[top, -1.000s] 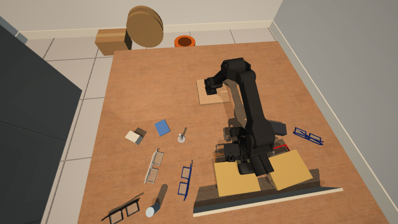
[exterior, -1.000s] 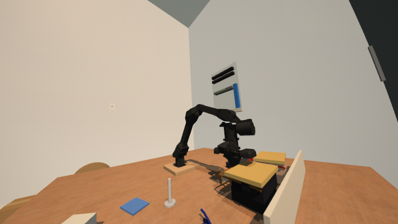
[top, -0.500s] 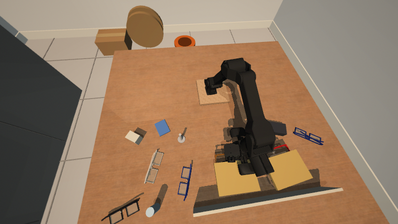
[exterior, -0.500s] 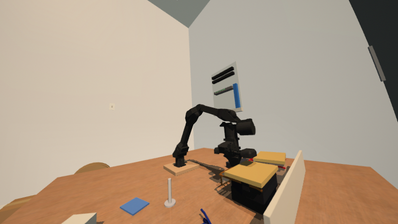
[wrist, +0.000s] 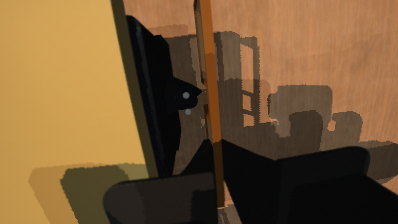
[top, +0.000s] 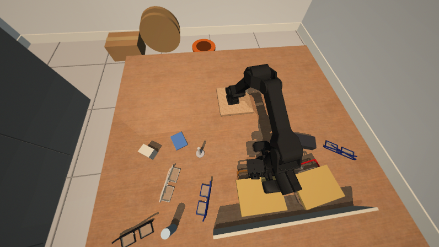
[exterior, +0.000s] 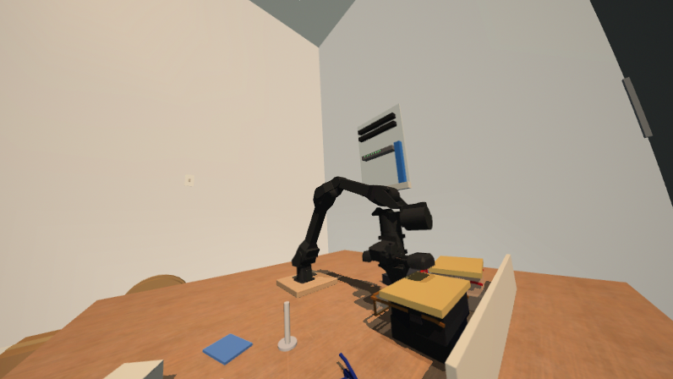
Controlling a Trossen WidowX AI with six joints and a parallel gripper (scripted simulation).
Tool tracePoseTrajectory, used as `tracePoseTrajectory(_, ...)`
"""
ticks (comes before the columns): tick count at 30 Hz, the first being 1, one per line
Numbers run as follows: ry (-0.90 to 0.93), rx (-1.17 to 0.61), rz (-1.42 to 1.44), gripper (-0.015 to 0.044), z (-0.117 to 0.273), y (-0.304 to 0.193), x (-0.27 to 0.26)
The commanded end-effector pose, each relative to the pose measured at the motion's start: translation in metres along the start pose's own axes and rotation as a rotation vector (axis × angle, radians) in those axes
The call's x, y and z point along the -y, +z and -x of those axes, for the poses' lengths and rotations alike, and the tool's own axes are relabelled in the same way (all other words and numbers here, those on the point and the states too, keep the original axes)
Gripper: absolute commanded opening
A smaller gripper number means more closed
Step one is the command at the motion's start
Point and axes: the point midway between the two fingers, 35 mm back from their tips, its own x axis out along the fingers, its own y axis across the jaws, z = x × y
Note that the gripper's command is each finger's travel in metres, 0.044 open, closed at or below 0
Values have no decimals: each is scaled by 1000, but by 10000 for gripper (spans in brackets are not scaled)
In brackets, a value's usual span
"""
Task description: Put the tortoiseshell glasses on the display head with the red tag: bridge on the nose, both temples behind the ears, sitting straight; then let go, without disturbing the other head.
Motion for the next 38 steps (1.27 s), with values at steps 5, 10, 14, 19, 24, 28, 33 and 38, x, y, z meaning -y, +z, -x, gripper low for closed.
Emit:
tracePoseTrajectory(5,0,0,0,108,0,0,0)
tracePoseTrajectory(10,0,0,0,108,0,0,0)
tracePoseTrajectory(14,-8,-3,2,108,9,0,0)
tracePoseTrajectory(19,-28,-10,5,108,32,-1,1)
tracePoseTrajectory(24,-28,-10,5,108,33,-1,5)
tracePoseTrajectory(28,-30,-10,5,108,38,-1,26)
tracePoseTrajectory(33,-31,-10,5,108,41,0,39)
tracePoseTrajectory(38,-33,-10,5,108,50,0,57)
